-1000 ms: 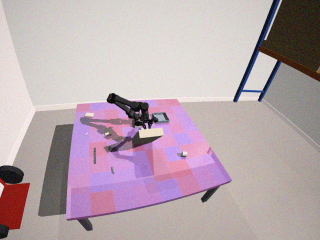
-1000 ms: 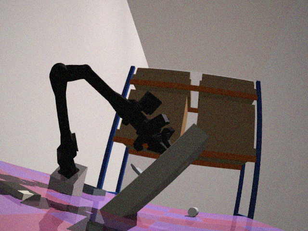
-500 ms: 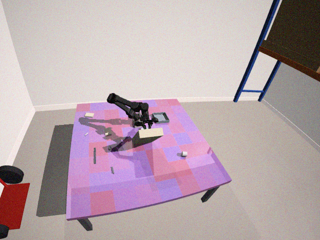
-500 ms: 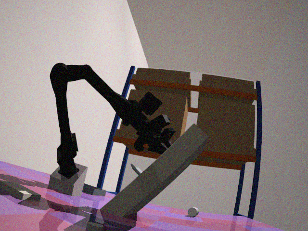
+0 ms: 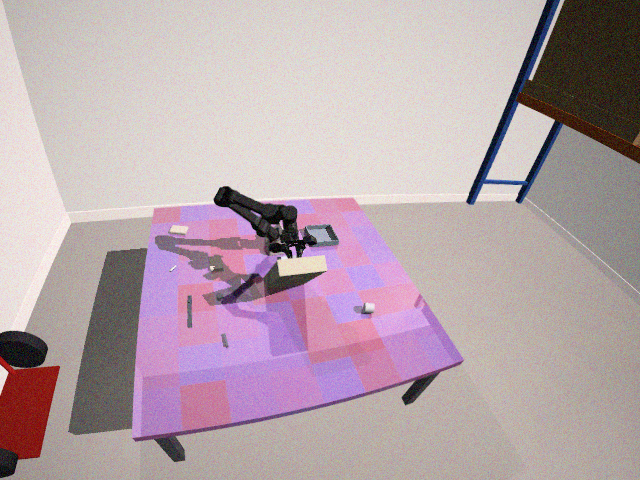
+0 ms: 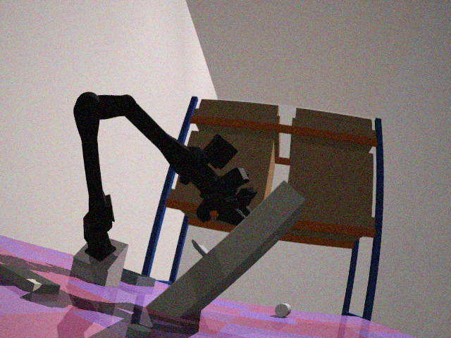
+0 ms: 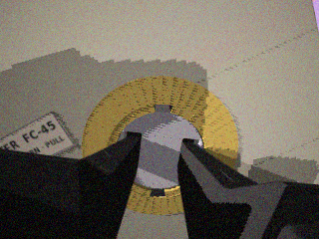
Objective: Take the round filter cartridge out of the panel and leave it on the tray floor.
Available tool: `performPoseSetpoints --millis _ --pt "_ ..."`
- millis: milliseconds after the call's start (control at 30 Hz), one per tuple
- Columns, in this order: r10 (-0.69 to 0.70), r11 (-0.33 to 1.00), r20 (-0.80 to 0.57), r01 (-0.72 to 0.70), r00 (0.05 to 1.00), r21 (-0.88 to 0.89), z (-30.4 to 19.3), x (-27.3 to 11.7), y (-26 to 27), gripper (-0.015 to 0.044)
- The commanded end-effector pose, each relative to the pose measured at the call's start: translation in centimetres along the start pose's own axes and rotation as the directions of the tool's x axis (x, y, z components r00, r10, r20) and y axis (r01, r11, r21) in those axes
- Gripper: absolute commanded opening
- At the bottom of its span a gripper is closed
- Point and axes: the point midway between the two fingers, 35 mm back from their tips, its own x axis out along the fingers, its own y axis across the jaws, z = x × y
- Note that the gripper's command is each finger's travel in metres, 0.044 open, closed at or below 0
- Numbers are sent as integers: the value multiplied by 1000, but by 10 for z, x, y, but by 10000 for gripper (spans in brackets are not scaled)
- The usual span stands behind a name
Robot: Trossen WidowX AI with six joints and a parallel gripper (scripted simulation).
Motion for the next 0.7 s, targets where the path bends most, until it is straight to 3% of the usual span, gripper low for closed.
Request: performPoseSetpoints --millis 0,100,267,667 --pt "7 1000 -2 -7 1000 3 0 0 1 61" --pt "7 1000 -2 -7 1000 3 0 0 1 2" --pt "7 998 -5 -7 1000 70 0 3 0 0" --pt "8 886 -9 -3 1000 463 0 6 0 0"
